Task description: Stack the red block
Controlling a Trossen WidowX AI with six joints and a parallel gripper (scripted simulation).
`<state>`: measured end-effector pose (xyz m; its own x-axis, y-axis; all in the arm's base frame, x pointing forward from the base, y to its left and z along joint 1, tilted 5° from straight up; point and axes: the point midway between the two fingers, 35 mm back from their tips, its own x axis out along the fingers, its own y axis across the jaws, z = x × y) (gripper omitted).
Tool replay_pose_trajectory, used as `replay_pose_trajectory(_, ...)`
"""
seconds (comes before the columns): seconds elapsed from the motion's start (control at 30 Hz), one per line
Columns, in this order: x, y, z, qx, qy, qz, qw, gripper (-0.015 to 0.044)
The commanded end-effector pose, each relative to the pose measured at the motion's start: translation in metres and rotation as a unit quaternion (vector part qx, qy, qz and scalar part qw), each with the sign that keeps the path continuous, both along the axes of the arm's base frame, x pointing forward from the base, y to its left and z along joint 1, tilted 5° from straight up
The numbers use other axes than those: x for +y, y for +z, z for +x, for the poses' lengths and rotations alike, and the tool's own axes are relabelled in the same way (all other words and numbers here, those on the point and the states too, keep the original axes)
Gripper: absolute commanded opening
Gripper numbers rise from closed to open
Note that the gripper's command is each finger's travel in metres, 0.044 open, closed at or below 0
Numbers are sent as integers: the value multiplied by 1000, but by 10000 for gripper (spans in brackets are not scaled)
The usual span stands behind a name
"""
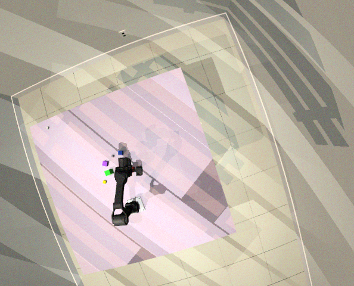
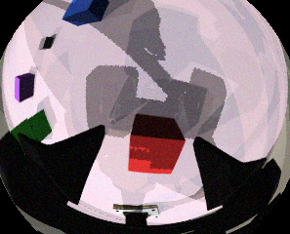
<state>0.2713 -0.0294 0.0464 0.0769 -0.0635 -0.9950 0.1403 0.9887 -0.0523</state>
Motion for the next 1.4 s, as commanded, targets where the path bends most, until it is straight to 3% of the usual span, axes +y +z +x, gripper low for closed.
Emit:
replay_pose_trajectory(0.0, 0, -1, -1, 1, 3, -2, 1000, 440)
replay_pose_trajectory(0.23, -1, -1, -1, 1, 3, -2, 1000, 440)
replay_pose_trajectory(0.6, -1, -1, -1, 1, 3, -2, 1000, 151)
replay_pose_trajectory(0.8, -1, -1, -1, 1, 3, -2, 1000, 111)
replay_pose_trajectory(0.93, 0, 8, -1, 1, 3, -2, 1000, 6)
replay_pose_trajectory(1.37, 5, 68, -5, 1, 3, -2, 1000, 0)
